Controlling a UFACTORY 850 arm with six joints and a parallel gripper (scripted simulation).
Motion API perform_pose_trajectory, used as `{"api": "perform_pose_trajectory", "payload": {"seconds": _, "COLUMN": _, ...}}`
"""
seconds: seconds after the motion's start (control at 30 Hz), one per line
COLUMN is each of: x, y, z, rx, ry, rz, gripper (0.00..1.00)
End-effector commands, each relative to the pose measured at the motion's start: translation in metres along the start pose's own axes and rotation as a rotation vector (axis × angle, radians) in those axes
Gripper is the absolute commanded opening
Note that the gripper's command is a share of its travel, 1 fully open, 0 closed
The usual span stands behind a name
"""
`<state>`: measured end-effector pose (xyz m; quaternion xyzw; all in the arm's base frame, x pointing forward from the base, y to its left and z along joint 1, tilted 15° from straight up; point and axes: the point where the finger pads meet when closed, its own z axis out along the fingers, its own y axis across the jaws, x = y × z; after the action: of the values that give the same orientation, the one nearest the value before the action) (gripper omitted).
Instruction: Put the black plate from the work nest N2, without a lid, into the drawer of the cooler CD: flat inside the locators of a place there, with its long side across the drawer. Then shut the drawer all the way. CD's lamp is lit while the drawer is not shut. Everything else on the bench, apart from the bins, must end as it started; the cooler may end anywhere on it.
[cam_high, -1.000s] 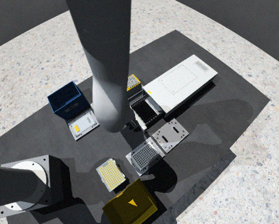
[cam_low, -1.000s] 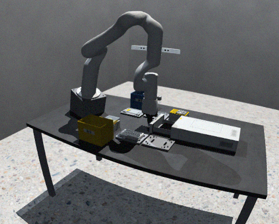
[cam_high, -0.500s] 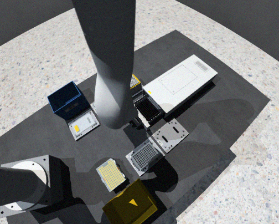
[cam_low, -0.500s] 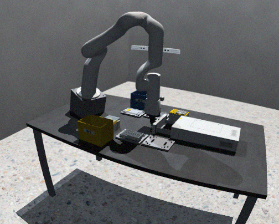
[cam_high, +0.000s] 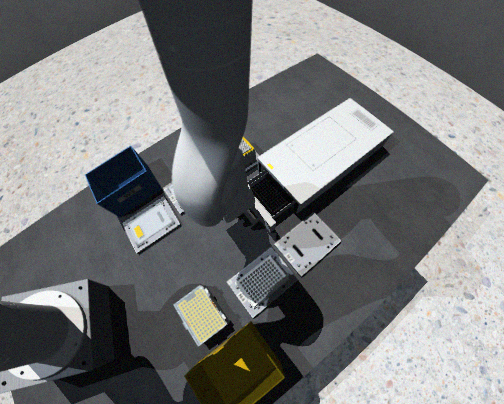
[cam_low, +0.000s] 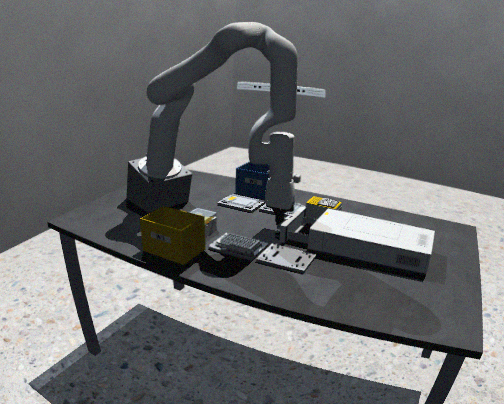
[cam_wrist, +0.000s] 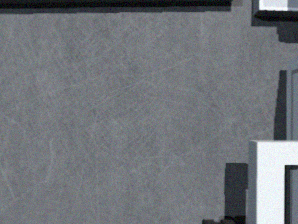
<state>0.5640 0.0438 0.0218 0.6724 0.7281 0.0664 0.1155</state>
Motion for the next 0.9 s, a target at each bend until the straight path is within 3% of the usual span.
{"api": "perform_pose_trajectory", "payload": {"seconds": 0.0, "x": 0.000, "y": 0.007, "z": -0.001, "rx": 0.014, "ry": -0.008, "rz": 0.000, "gripper": 0.00}}
{"api": "perform_pose_trajectory", "payload": {"seconds": 0.87, "x": 0.000, "y": 0.041, "z": 0.000, "rx": 0.013, "ry": -0.008, "rz": 0.000, "gripper": 0.00}}
